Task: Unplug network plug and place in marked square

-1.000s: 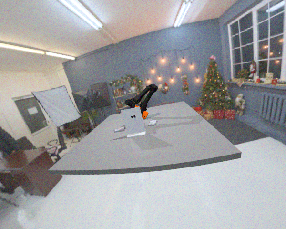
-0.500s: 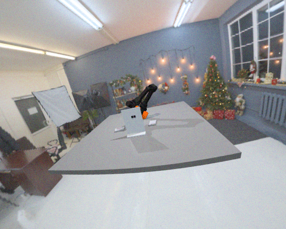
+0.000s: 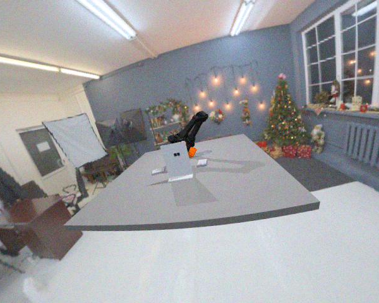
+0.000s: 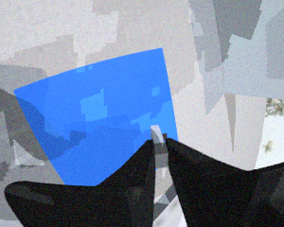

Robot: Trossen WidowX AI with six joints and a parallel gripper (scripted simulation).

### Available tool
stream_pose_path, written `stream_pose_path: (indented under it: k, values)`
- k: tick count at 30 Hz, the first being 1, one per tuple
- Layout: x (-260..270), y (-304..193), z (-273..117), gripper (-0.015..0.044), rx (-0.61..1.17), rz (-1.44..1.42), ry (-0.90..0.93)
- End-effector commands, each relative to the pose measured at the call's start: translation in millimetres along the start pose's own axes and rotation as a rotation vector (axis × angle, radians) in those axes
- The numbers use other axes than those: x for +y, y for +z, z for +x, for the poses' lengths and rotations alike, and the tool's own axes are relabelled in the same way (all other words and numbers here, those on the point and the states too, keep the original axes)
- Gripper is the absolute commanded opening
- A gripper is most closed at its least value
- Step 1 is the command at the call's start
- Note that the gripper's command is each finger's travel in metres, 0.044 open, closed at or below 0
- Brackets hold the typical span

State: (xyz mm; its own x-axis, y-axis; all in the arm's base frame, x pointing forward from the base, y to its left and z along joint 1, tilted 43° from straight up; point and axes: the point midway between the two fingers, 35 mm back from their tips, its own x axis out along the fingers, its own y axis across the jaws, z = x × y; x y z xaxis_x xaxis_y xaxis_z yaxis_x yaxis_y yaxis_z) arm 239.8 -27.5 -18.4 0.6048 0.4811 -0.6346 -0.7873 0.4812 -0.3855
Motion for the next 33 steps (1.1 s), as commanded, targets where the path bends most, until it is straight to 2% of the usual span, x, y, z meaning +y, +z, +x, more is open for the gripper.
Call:
stream_pose_path:
  k: [1, 33]
  values:
    - [5.8, -0.7, 4.2, 0.0000, 0.003, 0.011, 0.007]
    - [11.1, 4.2, 12.8, 0.0000, -0.003, 0.007, 0.002]
